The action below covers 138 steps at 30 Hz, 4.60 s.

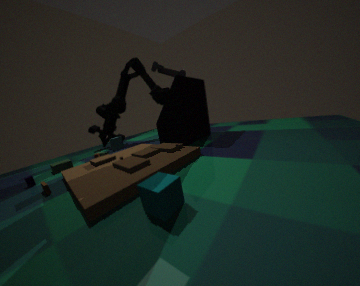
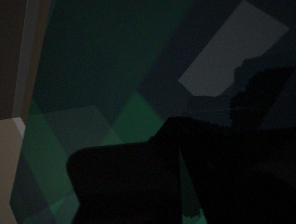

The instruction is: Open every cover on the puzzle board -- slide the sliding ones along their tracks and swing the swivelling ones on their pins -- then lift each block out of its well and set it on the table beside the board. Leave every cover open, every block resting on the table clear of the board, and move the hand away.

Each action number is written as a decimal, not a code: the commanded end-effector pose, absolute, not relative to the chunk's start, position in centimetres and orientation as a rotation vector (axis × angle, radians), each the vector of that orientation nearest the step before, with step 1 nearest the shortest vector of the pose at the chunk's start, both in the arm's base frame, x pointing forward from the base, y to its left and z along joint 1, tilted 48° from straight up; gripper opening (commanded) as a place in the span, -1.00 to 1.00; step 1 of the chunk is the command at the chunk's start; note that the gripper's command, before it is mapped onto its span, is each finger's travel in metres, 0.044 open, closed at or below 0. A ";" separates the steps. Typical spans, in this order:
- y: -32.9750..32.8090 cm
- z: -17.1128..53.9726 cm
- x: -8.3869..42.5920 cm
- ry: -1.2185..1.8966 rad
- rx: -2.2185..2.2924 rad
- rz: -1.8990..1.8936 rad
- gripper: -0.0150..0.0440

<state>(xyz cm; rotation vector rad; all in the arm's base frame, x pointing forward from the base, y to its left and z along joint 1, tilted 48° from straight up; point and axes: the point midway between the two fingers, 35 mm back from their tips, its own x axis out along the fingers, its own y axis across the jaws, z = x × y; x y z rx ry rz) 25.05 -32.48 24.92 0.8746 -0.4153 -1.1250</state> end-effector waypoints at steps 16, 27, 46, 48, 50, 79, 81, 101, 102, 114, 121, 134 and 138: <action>-26.9 19.6 31.4 -0.060 0.804 -1.062 -0.49; -23.4 16.3 34.0 0.128 0.741 -1.024 -0.49; -15.7 9.6 36.2 0.595 0.433 -0.963 -0.49; -14.8 8.9 36.2 0.645 0.389 -0.951 -0.49; -13.9 8.3 36.2 0.693 0.344 -0.937 -0.49; -0.4 2.3 32.0 1.327 -0.684 -0.564 -0.49; -0.1 2.2 31.9 1.337 -0.717 -0.551 -0.49; -0.1 2.2 31.9 1.337 -0.717 -0.551 -0.49; -0.1 2.2 31.9 1.337 -0.717 -0.551 -0.49; -0.7 1.6 32.1 1.338 -0.717 -0.550 -0.49; -1.2 1.1 32.2 1.338 -0.716 -0.550 -0.49; -2.2 0.3 32.5 1.338 -0.716 -0.550 -0.49; -2.5 0.0 32.5 1.338 -0.717 -0.550 -0.49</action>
